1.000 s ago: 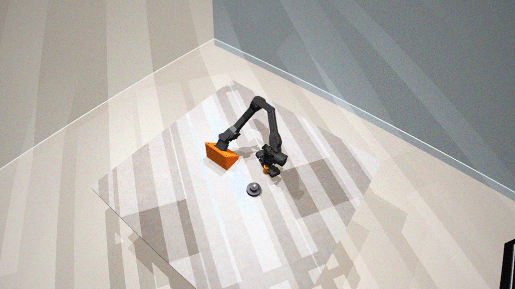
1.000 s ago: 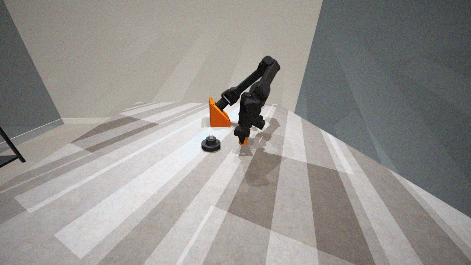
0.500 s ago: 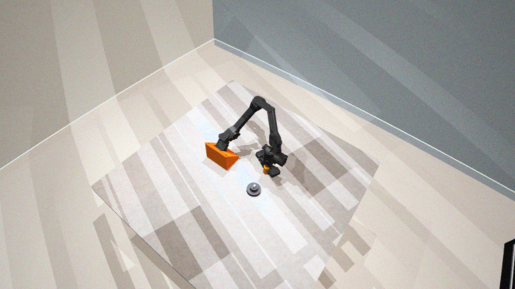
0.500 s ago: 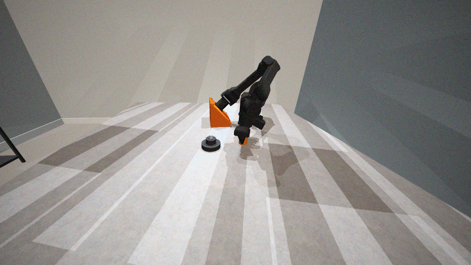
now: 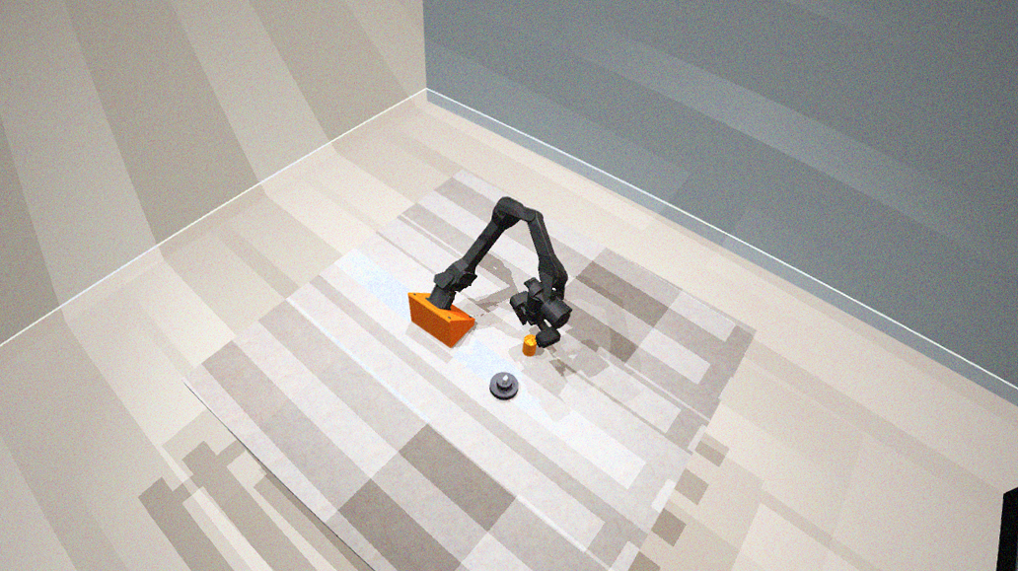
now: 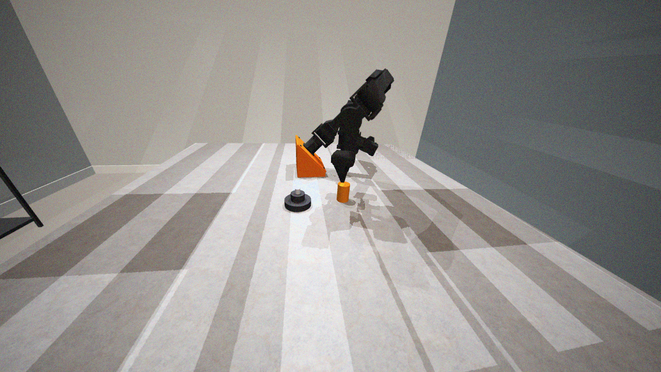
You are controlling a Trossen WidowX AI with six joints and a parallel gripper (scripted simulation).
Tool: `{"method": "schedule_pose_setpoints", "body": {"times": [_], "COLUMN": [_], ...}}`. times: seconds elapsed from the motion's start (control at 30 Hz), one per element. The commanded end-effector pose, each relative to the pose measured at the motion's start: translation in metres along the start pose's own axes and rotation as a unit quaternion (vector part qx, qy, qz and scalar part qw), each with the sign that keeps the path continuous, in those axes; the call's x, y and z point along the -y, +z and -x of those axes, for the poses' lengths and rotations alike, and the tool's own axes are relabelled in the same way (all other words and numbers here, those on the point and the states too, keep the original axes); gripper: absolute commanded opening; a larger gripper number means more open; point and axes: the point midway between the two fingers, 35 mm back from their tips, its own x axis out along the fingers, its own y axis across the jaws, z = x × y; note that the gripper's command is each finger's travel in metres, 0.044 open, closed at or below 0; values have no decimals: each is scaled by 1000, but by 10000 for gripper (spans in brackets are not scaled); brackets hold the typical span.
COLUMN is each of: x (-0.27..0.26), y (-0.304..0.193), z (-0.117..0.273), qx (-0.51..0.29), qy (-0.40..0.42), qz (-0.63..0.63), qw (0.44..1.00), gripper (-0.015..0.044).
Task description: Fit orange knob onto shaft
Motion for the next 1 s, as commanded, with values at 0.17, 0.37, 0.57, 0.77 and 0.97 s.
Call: {"method": "schedule_pose_setpoints", "body": {"times": [0.17,0.37,0.57,0.77,0.97], "x": [-2,-1,0,0,0], "y": [1,1,1,1,1], "z": [-11,-19,-28,-38,-48], "qx": [-2,-3,-3,-3,-3], "qy": [2,2,1,1,1], "qz": [4,4,4,4,4], "qw": [1000,1000,1000,1000,1000], "gripper": [440,440,440,440,440]}}
